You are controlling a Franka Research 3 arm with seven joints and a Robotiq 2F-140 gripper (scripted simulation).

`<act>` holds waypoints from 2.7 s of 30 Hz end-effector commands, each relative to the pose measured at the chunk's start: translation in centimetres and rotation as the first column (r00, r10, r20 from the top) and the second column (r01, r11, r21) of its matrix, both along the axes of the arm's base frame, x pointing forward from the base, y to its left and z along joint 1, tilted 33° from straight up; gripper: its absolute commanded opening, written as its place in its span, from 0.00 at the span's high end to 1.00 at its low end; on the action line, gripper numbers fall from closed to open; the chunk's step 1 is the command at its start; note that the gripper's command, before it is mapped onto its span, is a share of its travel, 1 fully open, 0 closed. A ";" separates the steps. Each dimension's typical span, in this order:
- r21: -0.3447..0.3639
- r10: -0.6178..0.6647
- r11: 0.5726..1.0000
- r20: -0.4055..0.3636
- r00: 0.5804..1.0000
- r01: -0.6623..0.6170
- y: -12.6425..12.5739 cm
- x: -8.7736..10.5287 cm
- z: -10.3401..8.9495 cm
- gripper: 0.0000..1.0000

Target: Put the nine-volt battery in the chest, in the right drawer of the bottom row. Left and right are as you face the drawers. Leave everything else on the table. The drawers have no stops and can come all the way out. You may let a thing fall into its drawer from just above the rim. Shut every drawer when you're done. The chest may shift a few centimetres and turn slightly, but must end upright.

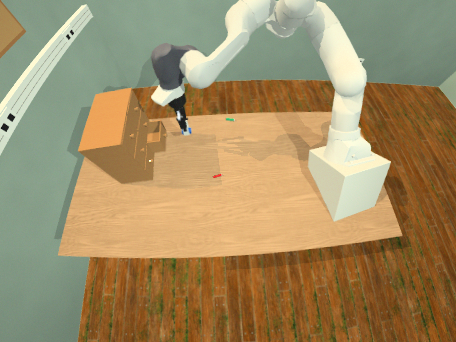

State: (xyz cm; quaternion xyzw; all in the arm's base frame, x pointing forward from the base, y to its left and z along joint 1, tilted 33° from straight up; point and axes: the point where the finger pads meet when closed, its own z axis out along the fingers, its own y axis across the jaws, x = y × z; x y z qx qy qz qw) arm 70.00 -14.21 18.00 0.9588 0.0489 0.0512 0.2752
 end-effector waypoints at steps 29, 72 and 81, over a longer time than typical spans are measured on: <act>-0.008 0.005 1.000 -0.003 1.000 -0.005 0.7 -0.2 2.2 0.78; -0.031 0.256 0.963 0.404 0.878 -0.266 0.7 -1.3 2.3 0.78; -0.059 0.318 0.940 0.511 0.798 -0.337 0.6 -1.6 2.1 0.78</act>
